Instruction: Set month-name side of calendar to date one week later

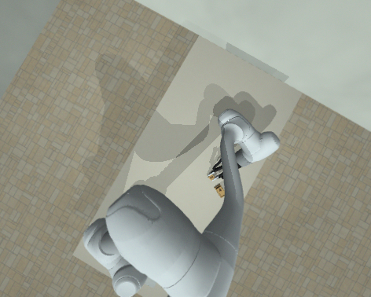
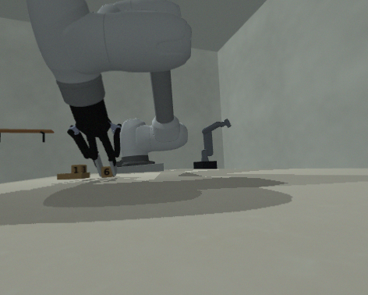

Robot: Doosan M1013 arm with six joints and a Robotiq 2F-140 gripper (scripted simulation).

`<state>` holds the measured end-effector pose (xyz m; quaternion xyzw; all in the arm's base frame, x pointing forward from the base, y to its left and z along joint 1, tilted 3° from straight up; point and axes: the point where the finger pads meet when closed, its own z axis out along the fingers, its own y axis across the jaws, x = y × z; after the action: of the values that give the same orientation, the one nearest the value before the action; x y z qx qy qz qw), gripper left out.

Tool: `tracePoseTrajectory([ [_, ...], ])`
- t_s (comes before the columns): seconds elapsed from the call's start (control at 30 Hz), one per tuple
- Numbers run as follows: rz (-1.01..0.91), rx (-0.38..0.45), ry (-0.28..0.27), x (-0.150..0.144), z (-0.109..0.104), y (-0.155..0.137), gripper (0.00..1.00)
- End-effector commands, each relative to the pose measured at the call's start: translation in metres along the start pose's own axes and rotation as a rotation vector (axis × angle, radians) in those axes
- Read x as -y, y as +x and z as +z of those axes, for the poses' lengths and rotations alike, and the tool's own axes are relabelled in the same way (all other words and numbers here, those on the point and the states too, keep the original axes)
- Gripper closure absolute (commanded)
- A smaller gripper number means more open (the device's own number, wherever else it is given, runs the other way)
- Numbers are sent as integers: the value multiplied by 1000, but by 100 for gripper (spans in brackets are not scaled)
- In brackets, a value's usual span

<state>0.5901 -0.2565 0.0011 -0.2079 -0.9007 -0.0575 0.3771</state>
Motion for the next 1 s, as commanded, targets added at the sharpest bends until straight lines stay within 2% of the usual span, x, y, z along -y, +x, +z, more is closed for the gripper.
tracePoseTrajectory([
  [0.0,0,0,0,0,0,0,75],
  [0.27,0,0,0,0,0,0,75],
  [0.83,0,0,0,0,0,0,64],
  [0.87,0,0,0,0,0,0,53],
  [0.97,0,0,0,0,0,0,53],
])
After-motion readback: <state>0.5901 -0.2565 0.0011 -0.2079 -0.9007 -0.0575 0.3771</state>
